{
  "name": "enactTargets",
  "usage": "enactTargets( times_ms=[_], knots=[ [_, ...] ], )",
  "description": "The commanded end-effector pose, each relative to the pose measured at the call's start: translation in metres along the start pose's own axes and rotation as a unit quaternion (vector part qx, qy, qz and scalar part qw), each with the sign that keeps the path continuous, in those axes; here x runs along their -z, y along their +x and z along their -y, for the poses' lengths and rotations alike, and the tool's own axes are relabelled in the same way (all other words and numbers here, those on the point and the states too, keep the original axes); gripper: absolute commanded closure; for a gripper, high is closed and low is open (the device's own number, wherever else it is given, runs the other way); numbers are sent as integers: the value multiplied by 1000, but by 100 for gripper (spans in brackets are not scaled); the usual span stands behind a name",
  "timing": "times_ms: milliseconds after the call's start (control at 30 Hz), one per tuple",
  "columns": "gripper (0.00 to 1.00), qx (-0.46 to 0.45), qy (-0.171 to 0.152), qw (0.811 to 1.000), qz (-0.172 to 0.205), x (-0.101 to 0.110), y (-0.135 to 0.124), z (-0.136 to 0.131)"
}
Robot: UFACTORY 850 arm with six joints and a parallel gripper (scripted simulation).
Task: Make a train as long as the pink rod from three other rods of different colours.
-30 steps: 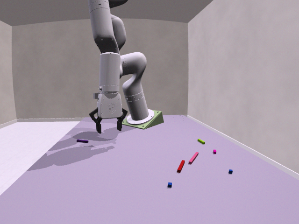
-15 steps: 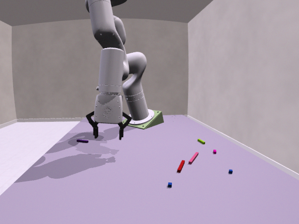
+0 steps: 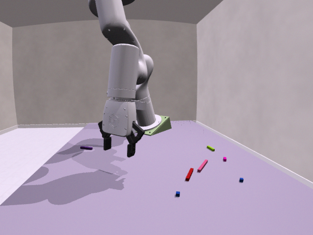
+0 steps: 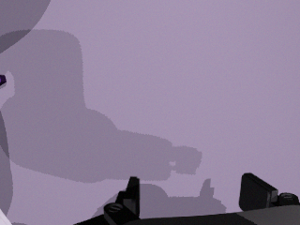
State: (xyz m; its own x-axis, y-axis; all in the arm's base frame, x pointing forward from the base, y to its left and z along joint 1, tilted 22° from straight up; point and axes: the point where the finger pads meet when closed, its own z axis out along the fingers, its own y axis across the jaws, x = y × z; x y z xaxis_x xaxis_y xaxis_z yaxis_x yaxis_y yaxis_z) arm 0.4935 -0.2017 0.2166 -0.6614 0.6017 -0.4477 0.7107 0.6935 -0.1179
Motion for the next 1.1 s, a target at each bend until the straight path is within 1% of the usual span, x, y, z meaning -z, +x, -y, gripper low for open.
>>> enactTargets(
  times_ms=[0,200,367,433,467,533,667,800,933,1000,1067],
  knots=[
    [0,-84,4,996,5,0,-14,-22],
    [0,-195,3,981,1,1,-27,-54],
    [0,-285,2,959,-4,3,-35,-81],
    [0,-285,2,959,-4,3,-35,-81],
    [0,-334,2,943,-8,4,-38,-97],
    [0,-359,2,933,-11,4,-39,-106],
    [0,-428,2,904,-19,6,-42,-130],
    [0,-493,4,870,-28,8,-43,-154],
    [0,-555,6,831,-38,11,-42,-180],
    [0,-555,6,831,-38,11,-42,-180],
    [0,-587,8,809,-44,13,-40,-193]
  ],
)
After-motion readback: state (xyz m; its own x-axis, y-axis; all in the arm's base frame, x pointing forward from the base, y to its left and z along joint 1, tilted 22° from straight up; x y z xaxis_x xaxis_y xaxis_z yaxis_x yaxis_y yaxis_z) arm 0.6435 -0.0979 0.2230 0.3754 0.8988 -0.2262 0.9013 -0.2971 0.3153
